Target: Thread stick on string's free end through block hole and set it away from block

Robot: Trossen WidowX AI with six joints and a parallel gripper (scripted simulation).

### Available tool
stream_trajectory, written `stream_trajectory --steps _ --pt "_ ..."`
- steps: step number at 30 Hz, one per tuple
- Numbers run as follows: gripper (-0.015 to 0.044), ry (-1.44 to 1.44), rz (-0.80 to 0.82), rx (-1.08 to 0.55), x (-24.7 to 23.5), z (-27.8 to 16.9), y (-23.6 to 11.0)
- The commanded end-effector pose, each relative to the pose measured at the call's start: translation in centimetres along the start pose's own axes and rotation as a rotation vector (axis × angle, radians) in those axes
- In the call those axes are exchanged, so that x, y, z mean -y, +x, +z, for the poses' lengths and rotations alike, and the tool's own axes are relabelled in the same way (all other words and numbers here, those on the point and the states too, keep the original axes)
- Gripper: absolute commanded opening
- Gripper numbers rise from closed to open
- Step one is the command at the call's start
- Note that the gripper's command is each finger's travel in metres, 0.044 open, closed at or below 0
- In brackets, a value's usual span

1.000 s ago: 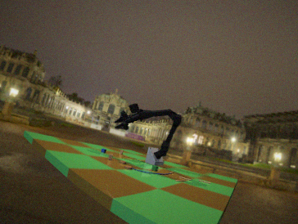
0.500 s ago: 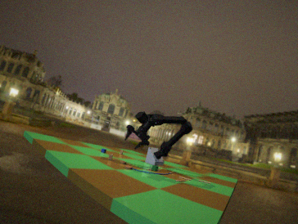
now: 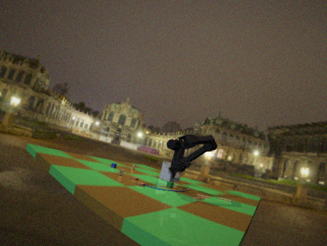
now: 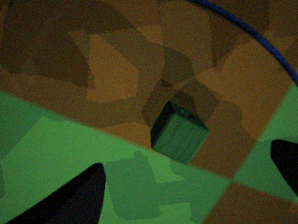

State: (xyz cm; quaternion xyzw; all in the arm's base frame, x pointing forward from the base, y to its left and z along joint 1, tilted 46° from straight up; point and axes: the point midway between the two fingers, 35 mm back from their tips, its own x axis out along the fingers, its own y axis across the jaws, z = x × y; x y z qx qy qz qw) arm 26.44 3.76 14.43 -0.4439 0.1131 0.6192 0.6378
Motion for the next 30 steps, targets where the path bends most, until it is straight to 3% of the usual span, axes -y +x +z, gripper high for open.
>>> stream_trajectory --steps 1,10,18,26,30 --pt "0.0440 -0.034 0.008 0.015 -0.29 0.48 0.08" --pt "0.0440 -0.034 0.008 0.015 -0.27 0.37 0.08" --pt "0.0237 -0.029 0.009 0.012 -0.28 0.39 0.08" --pt "0.0237 -0.029 0.009 0.012 -0.28 0.39 0.08" --pt "0.0132 -0.029 0.009 0.012 -0.28 0.38 0.08"
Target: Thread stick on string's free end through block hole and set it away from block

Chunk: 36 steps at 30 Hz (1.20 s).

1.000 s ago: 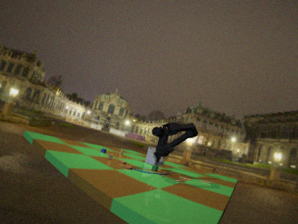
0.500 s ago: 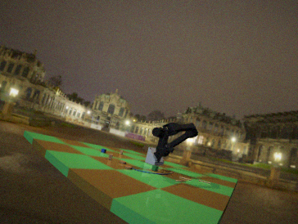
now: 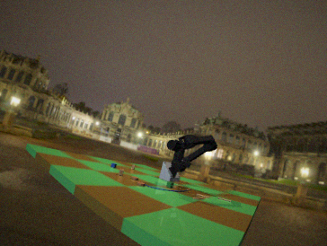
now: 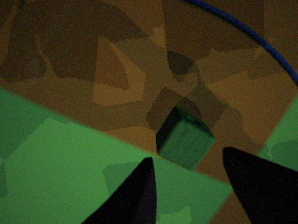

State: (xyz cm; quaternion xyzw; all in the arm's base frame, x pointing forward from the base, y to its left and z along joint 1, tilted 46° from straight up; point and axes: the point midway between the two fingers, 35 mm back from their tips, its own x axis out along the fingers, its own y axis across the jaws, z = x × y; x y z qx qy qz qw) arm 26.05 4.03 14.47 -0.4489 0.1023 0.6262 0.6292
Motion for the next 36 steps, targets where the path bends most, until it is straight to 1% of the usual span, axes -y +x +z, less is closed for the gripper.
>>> stream_trajectory --steps 1,5,21,30,32,36 --pt "0.0106 0.000 0.000 0.000 0.00 0.00 0.00" --pt "0.0001 0.000 0.000 0.000 0.00 0.00 0.00" --pt "0.0000 0.000 0.000 0.000 0.00 0.00 0.00" --pt "0.0236 0.000 0.000 0.000 0.00 0.00 0.00" --pt "0.0237 0.000 0.000 0.000 0.00 0.00 0.00" --pt "0.0132 0.000 0.000 0.000 0.00 0.00 0.00"
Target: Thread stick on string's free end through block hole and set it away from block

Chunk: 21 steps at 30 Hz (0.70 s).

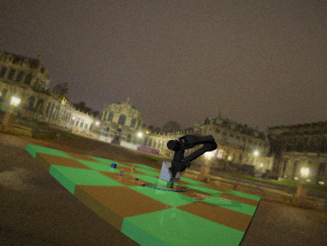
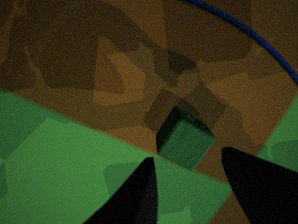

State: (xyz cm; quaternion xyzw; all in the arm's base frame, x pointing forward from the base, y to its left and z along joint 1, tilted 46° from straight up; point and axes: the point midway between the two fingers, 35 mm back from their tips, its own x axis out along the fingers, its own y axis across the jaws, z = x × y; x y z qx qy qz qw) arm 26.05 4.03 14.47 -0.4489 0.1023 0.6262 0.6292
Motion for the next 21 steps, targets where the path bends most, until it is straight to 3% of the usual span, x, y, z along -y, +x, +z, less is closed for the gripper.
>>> stream_trajectory --steps 1,5,6,17,21 --pt "0.0106 0.000 0.000 0.000 0.0 0.0 0.0" --pt "0.0001 0.000 0.000 0.000 0.0 0.0 0.0" --pt "0.0000 0.000 0.000 0.000 0.0 0.0 0.0" --pt "0.0000 0.000 0.000 0.000 0.0 0.0 0.0" --pt "0.0105 -0.348 0.006 -0.004 0.1 3.2 0.1"
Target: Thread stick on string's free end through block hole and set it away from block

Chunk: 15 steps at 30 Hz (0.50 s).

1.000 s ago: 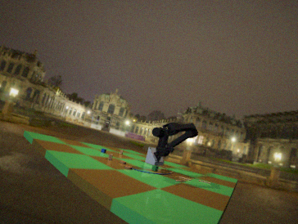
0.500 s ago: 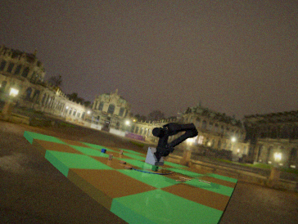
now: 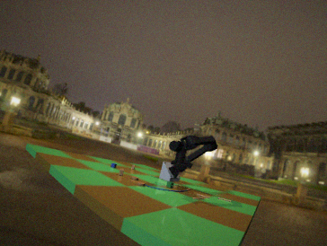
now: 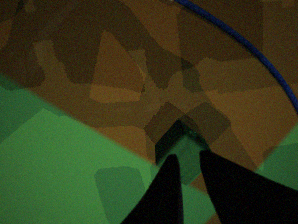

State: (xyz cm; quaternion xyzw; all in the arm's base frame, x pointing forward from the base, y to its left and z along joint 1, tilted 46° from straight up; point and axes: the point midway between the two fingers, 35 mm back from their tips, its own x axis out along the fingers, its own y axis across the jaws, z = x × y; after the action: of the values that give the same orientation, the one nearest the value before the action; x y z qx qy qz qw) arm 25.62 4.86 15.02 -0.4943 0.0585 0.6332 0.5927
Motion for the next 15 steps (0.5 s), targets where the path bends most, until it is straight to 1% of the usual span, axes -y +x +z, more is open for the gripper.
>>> stream_trajectory --steps 1,4,6,13,15 --pt "0.0131 -0.347 0.000 -0.001 0.5 3.5 0.0" --pt "0.0210 -0.782 -0.006 0.001 0.4 7.5 -0.1" --pt "0.0263 -0.962 -0.012 0.003 0.1 9.1 -0.3" --pt "0.0440 -0.985 -0.013 0.004 0.1 9.3 -0.3" --pt "0.0387 -0.985 -0.013 0.004 0.1 9.3 -0.3"
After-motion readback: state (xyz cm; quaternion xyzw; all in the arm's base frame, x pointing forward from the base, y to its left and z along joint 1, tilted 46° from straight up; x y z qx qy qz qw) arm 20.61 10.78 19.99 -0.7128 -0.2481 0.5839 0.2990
